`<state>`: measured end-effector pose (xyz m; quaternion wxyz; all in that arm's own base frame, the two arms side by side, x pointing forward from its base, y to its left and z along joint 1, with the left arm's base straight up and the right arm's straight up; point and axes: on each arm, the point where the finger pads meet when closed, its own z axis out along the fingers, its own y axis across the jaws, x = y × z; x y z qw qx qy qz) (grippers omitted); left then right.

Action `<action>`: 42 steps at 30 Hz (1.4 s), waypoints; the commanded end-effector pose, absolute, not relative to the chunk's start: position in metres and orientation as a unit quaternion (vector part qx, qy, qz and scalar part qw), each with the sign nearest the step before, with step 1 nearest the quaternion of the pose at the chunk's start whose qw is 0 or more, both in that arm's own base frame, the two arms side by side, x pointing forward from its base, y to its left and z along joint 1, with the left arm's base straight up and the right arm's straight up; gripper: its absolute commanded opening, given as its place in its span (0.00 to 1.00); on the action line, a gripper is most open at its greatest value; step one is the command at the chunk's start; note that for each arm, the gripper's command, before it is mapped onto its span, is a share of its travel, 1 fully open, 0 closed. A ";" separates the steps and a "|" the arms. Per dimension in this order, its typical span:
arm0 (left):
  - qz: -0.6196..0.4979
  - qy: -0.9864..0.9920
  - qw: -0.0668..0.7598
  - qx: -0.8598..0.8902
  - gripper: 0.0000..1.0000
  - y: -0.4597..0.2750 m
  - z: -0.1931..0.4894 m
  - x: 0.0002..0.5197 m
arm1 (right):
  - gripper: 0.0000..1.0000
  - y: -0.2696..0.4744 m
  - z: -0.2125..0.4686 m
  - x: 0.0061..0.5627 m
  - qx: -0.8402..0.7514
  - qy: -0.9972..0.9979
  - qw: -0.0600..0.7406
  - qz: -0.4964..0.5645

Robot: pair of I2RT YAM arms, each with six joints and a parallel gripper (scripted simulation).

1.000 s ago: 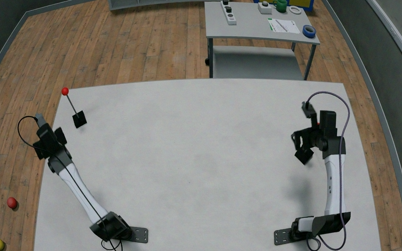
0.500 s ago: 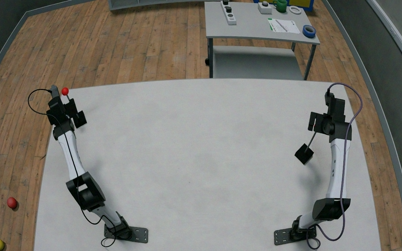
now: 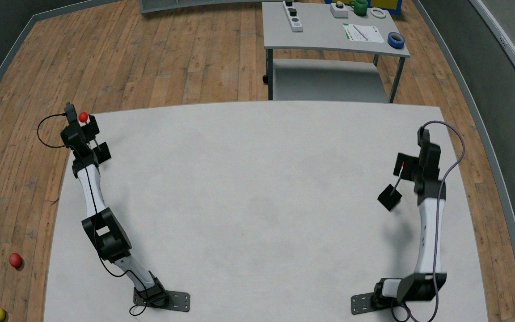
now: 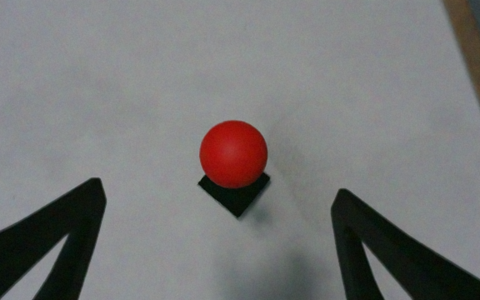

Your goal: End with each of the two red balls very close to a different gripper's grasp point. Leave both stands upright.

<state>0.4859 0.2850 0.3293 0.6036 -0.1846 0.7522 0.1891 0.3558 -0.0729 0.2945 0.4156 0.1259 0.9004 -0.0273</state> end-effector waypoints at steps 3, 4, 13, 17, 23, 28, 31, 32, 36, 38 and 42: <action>0.187 0.695 0.672 -0.172 1.00 0.281 0.336 0.499 | 1.00 -0.075 0.324 0.363 0.108 0.837 0.534 -0.047; 0.186 0.691 0.677 -0.172 1.00 0.281 0.330 0.499 | 1.00 -0.074 0.323 0.360 0.106 0.828 0.549 -0.050; 0.178 0.674 0.696 -0.174 1.00 0.280 0.279 0.503 | 1.00 -0.069 0.296 0.331 0.085 0.752 0.651 -0.064; 0.176 0.675 0.695 -0.175 1.00 0.280 0.264 0.504 | 1.00 -0.068 0.284 0.322 0.078 0.726 0.680 -0.069; 0.172 0.688 0.682 -0.178 1.00 0.281 0.243 0.506 | 1.00 -0.067 0.267 0.314 0.073 0.707 0.700 -0.074; 0.174 0.684 0.686 -0.177 1.00 0.281 0.251 0.505 | 1.00 -0.066 0.252 0.309 0.070 0.697 0.710 -0.077; 0.175 0.681 0.689 -0.176 1.00 0.281 0.256 0.505 | 1.00 -0.066 0.246 0.308 0.070 0.698 0.709 -0.077; 0.175 0.681 0.689 -0.176 1.00 0.281 0.256 0.505 | 1.00 -0.066 0.244 0.307 0.070 0.699 0.708 -0.077; 0.175 0.681 0.689 -0.176 1.00 0.281 0.256 0.505 | 1.00 -0.067 0.239 0.307 0.071 0.705 0.702 -0.076; 0.174 0.682 0.688 -0.176 1.00 0.281 0.255 0.505 | 1.00 -0.067 0.245 0.308 0.071 0.700 0.706 -0.077; 0.181 0.667 0.701 -0.175 1.00 0.280 0.282 0.504 | 1.00 -0.067 0.245 0.308 0.071 0.700 0.706 -0.078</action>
